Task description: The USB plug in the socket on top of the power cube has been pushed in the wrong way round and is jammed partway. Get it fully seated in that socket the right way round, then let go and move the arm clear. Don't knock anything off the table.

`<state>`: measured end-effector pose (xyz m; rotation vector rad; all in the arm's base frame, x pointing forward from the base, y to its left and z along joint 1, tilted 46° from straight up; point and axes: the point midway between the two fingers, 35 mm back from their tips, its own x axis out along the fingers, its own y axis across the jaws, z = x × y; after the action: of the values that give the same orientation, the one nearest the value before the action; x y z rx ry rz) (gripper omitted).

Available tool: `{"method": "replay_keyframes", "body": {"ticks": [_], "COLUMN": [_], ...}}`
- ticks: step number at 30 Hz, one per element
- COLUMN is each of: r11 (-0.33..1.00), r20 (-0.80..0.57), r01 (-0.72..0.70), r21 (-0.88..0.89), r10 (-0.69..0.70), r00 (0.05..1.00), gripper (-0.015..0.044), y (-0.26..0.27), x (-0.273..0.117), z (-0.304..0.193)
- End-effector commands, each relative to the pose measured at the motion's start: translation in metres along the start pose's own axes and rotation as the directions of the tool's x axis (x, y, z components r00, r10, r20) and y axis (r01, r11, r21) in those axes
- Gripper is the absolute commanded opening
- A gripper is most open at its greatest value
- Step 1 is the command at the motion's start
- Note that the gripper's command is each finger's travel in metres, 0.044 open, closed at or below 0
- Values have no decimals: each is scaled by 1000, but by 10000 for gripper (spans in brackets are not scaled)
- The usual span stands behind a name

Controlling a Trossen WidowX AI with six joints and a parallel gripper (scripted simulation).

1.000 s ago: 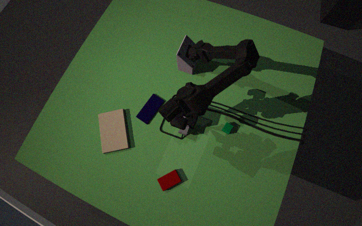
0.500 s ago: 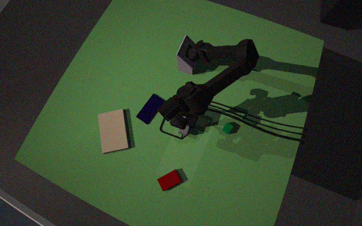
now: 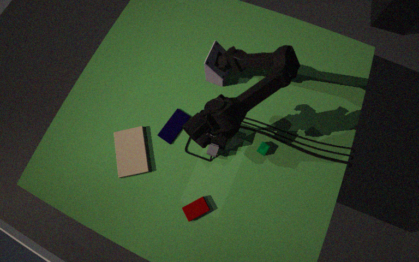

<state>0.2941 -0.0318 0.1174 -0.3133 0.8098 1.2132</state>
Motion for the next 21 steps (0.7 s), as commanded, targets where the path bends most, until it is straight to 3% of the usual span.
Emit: {"method": "replay_keyframes", "body": {"ticks": [1, 21], "r11": [995, 810], "r20": [-1, -1], "r01": [-1, 0], "r21": [103, 587], "r10": [1, 1], "r00": [1000, 1000], "gripper": [0, 0], "y": [0, 0], "x": [1, 1], "z": [0, 0]}}
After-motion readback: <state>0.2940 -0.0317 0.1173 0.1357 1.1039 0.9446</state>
